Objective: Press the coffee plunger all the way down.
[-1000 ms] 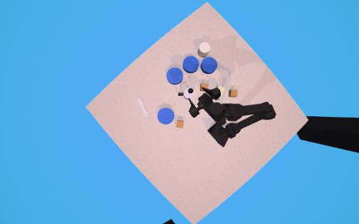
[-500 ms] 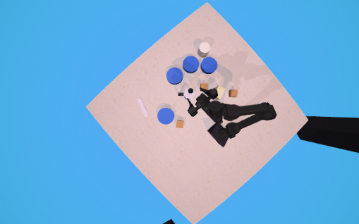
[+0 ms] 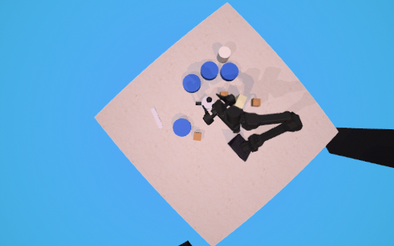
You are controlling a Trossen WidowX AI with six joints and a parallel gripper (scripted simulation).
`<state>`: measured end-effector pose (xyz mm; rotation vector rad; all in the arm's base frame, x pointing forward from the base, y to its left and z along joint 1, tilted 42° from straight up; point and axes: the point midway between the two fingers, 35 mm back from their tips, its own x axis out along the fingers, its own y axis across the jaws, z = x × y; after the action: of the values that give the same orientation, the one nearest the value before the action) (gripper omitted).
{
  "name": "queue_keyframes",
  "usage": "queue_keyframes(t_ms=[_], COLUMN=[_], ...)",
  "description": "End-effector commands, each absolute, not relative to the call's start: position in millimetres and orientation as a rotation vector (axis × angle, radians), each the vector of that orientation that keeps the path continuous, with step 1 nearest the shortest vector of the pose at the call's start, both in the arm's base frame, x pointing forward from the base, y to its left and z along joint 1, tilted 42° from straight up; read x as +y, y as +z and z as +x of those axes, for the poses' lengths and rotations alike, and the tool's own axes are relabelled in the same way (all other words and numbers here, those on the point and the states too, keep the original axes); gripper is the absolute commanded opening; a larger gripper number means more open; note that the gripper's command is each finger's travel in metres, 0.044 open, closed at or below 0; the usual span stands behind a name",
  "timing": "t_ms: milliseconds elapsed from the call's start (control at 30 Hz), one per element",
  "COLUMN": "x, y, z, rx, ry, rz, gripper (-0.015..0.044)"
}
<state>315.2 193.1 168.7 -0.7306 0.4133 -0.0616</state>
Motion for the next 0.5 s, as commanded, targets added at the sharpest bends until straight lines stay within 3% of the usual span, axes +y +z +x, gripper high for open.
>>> queue_keyframes(t_ms=[0, 133, 467], x=[191.0, 190.2, 190.2], y=[165.4, 164.7, 164.7], z=[321.4, 323.6, 323.6], rx=[0.414, 0.413, 0.413], ry=[-0.06, -0.06, -0.06], rz=[-0.737, -0.737, -0.737], gripper=[0.044, 0.044, 0.0177])
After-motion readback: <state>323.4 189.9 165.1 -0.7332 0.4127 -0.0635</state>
